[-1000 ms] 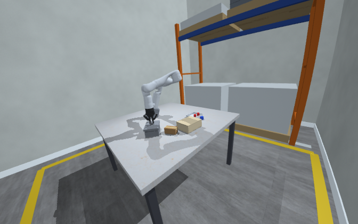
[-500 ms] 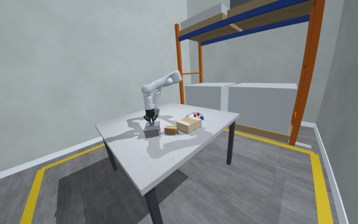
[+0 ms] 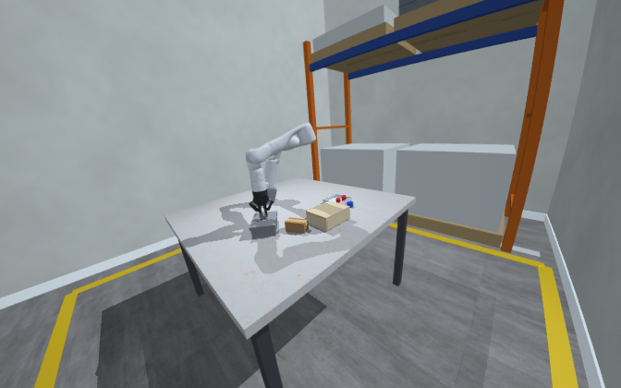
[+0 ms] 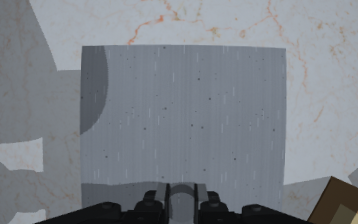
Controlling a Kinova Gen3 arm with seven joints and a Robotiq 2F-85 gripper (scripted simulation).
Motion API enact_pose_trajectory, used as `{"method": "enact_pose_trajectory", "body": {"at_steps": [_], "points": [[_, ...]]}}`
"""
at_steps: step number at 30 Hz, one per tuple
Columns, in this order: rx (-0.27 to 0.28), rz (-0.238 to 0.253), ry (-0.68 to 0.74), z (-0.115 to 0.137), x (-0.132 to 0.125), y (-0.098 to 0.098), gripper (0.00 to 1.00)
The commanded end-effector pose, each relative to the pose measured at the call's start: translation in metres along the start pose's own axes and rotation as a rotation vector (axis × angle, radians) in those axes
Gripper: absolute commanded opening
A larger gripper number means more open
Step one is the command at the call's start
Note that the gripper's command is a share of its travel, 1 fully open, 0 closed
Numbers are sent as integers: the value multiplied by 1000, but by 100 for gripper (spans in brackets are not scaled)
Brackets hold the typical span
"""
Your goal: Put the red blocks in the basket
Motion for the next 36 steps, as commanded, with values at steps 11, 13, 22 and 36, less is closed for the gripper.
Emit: {"method": "enact_pose_trajectory", "body": {"at_steps": [11,13,22,36], "points": [[-2,0,0,-1,0,4,10],[-2,0,0,-1,0,5,10],[-2,0,0,-1,0,7,10],[-2,0,0,-1,0,8,10]]}}
Point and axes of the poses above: the point where the finger pads meet when closed, its own y axis out along the fingers, its own x axis across the jaws, z = x × y, the point moved 1 cm from there along -y, back along the fingers, and after that the axes turned 11 degrees about -y, right-handed, at the moved point
